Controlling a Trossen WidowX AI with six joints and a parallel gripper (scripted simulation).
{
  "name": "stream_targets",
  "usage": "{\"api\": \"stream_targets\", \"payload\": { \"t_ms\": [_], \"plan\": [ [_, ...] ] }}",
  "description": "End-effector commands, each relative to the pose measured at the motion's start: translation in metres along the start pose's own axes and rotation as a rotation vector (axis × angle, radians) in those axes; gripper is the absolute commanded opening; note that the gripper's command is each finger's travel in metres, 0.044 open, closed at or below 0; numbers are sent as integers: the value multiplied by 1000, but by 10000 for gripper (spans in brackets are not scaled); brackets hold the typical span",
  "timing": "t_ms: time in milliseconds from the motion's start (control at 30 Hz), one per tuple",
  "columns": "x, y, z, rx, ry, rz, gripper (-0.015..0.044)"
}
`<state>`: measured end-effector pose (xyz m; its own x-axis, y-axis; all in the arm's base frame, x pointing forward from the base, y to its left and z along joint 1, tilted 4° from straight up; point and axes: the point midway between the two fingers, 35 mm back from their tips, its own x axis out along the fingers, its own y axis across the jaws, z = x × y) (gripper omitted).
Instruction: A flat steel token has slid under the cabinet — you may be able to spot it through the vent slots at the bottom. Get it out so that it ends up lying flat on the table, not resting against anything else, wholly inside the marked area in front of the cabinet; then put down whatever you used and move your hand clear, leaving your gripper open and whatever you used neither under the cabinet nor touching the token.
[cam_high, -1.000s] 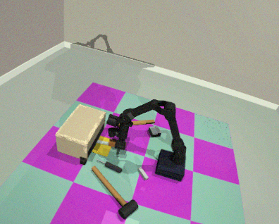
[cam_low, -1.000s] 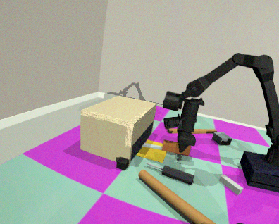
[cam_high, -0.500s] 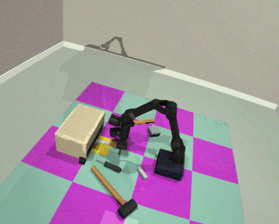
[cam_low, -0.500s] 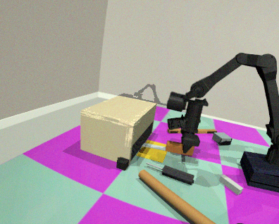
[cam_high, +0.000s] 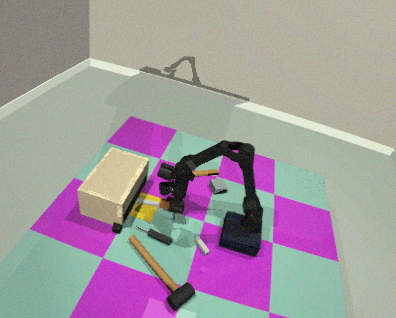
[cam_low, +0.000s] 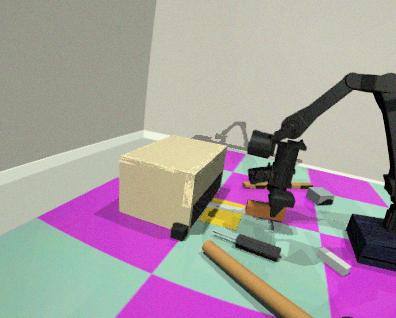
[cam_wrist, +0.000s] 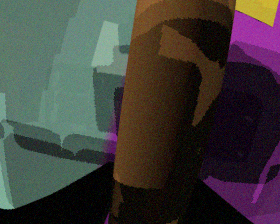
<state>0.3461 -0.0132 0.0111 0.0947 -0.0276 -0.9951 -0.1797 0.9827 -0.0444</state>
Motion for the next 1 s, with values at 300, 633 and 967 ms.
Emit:
{"api": "stream_targets", "payload": {
  "t_ms": [300, 633, 967],
  "plan": [
    [1, 0, -16, -7, 2, 1, 0],
    [1, -1, -27, -7, 3, 1, 0],
    [1, -1, -38, -7, 4, 1, 0]
  ]
}}
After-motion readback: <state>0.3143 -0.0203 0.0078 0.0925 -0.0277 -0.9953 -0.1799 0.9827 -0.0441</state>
